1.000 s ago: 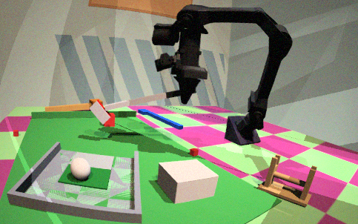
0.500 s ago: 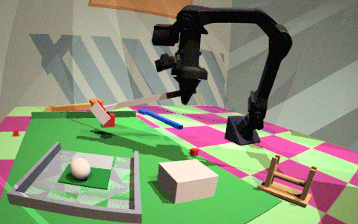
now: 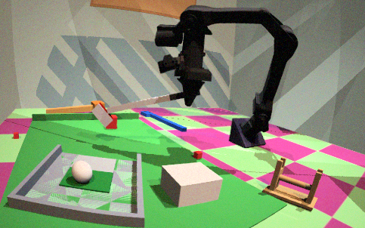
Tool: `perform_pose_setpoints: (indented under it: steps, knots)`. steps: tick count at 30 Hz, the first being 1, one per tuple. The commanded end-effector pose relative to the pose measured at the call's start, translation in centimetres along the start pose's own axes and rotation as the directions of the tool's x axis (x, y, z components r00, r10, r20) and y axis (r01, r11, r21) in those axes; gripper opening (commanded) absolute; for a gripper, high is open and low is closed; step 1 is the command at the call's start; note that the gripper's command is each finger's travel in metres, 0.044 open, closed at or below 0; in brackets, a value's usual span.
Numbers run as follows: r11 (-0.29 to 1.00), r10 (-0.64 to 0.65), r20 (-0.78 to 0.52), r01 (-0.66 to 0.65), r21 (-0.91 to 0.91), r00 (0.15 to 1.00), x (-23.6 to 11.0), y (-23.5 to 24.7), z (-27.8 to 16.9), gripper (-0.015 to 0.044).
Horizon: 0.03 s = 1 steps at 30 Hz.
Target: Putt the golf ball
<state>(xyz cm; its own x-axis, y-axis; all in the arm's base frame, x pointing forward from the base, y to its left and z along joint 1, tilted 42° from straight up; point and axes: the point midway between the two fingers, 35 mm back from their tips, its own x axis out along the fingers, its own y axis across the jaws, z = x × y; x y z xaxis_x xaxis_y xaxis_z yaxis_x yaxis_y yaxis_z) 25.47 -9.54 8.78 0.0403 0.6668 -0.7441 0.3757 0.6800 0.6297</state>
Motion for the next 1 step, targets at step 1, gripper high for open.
perform_pose_setpoints:
  steps: [1]
  knots:
    - [1.000,0.000,0.004,0.000,0.001,1.000,-0.01,-0.04,0.06,0.0000]
